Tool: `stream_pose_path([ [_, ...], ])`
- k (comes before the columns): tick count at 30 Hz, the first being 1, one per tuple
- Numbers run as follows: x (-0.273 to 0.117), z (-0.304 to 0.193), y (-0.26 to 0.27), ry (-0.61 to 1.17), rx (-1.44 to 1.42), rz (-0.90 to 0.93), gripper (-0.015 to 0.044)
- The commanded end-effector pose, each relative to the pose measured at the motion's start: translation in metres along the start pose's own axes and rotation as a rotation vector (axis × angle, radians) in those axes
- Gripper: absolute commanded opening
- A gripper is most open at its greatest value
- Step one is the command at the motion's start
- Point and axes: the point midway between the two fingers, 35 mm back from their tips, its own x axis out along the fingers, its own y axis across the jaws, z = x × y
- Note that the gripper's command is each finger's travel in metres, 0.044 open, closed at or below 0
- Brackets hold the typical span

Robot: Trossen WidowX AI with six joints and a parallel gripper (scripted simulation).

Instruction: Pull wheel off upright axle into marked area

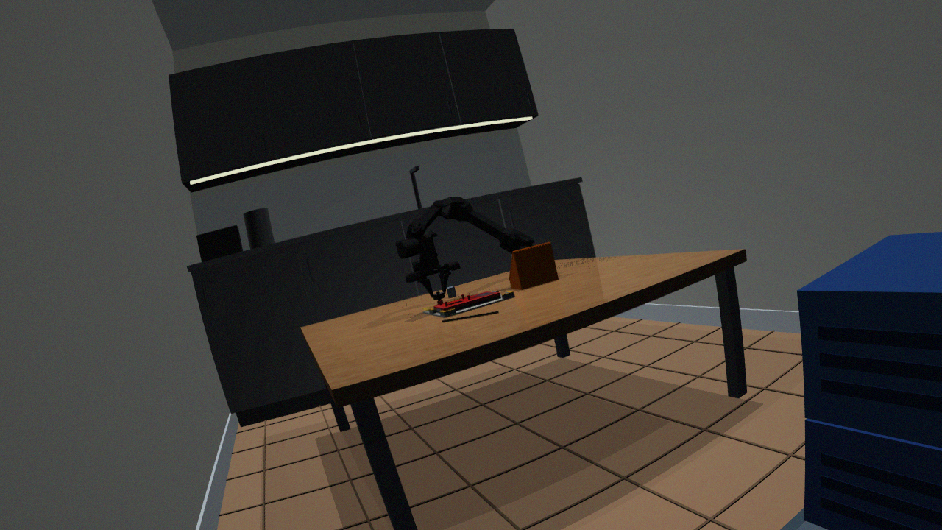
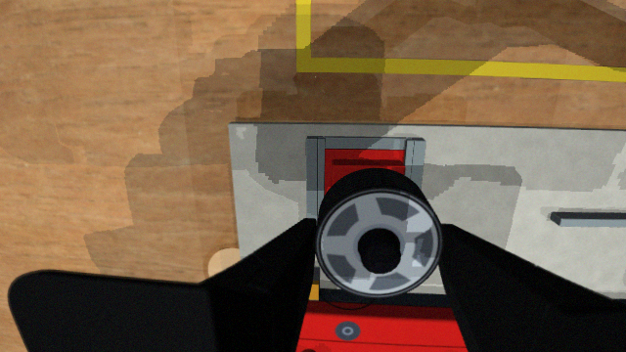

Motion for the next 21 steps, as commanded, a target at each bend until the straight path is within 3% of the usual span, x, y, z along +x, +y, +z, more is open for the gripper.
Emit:
stream_pose_path([
  [1,-0.0078,-0.0009,0.0002,-0.001,-0.002,0.012,0.0000],
  [21,-0.0144,-0.0010,0.0001,-0.001,-0.003,0.013,0.0000],
])
